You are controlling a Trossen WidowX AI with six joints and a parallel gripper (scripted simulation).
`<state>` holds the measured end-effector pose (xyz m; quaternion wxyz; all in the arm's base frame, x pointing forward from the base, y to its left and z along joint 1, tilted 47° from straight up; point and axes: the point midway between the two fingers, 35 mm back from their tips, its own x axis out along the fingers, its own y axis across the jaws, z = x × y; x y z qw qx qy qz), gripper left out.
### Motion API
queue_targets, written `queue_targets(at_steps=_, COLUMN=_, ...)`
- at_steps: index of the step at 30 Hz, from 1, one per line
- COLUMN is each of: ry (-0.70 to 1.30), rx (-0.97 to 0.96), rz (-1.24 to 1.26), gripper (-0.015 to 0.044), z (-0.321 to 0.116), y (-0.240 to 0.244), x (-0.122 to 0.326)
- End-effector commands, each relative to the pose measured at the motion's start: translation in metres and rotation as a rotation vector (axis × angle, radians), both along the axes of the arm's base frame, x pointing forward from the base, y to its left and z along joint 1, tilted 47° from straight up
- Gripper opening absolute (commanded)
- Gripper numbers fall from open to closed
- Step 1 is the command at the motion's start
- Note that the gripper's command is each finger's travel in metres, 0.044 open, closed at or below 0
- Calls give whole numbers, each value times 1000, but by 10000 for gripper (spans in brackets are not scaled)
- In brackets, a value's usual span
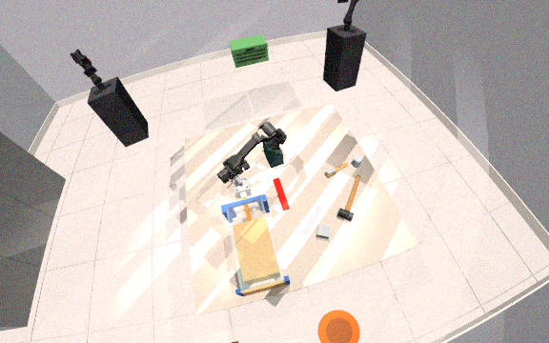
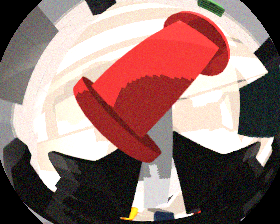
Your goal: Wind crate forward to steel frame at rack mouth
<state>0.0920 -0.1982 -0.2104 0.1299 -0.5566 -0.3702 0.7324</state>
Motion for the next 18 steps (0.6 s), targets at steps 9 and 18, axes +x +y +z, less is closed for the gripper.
queue_targets(at_steps=9, ry=0, rx=-2, rz=-4, gripper=0, z=-2, y=2, x=0)
queue_targets(at_steps=18, ry=0, rx=-2, rz=-4, gripper=0, z=-3, y=3, x=1)
